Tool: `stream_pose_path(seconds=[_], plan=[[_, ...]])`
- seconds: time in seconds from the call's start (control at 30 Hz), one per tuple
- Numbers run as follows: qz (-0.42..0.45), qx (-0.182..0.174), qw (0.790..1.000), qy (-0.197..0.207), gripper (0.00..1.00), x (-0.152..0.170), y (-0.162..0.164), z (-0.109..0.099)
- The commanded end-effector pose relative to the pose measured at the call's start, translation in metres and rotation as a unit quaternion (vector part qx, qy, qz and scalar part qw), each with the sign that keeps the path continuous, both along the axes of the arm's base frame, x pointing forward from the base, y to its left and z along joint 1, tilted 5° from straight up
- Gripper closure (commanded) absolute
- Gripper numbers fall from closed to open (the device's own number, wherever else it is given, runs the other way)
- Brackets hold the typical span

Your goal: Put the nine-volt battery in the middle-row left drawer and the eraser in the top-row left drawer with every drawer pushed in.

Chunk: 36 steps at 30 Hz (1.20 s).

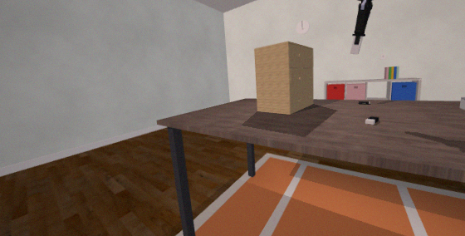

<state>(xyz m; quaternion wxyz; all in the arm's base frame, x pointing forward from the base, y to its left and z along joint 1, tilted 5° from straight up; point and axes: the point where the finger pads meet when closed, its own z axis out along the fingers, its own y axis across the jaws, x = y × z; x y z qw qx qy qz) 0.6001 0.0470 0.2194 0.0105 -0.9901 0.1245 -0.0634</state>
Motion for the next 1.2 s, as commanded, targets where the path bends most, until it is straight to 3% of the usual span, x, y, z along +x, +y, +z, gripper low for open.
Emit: stream_pose_path(seconds=[0.0,0.33,1.17], plan=[[0.001,0.008,0.999,0.033,1.0,-0.004,-0.001,0.004],[0.003,0.021,0.996,0.084,1.0,-0.012,0.001,0.013],[0.004,0.024,0.995,0.095,1.0,-0.014,0.001,0.017]])
